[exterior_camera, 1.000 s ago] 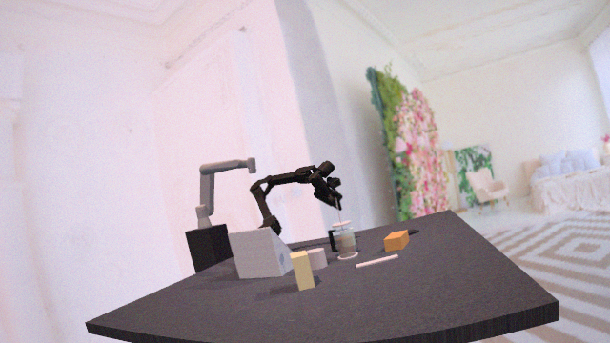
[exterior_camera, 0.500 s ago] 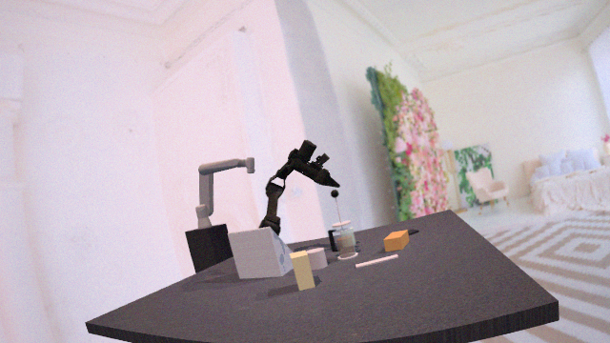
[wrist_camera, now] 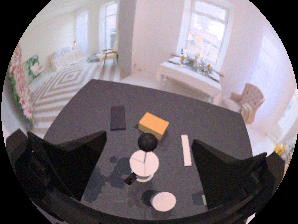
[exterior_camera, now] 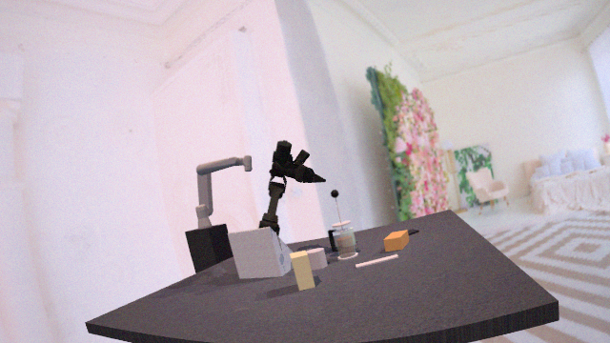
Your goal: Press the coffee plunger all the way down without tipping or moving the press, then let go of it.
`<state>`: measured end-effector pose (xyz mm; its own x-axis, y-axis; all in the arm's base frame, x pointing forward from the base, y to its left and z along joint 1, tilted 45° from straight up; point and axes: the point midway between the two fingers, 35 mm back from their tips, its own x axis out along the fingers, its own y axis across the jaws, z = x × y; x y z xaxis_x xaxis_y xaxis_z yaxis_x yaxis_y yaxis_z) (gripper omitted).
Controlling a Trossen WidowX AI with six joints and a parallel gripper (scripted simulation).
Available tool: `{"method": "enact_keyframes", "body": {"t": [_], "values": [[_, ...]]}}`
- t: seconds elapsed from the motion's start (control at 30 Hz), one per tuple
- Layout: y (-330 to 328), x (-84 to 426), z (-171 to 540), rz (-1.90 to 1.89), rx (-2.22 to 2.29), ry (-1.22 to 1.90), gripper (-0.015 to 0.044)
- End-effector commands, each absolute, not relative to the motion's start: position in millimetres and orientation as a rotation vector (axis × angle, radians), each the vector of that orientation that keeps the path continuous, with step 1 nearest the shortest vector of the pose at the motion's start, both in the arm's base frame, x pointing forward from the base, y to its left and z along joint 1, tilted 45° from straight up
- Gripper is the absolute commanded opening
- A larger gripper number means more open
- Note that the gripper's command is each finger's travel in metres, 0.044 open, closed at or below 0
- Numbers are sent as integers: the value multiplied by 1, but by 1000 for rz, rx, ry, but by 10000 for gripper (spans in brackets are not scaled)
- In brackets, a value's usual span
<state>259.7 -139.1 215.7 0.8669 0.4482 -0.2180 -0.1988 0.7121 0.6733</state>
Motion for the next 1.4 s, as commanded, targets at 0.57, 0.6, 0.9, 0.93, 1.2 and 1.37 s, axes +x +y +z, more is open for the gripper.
{"method": "enact_keyframes", "body": {"t": [0.57,0.6,0.9,0.93,1.2,1.37], "values": [[-109,271,186,367,695,392,440],[-108,273,185,367,694,392,440],[-102,285,182,366,694,390,440],[-101,287,182,366,695,389,440],[-95,295,182,367,699,380,440],[-95,295,182,367,699,380,309]]}}
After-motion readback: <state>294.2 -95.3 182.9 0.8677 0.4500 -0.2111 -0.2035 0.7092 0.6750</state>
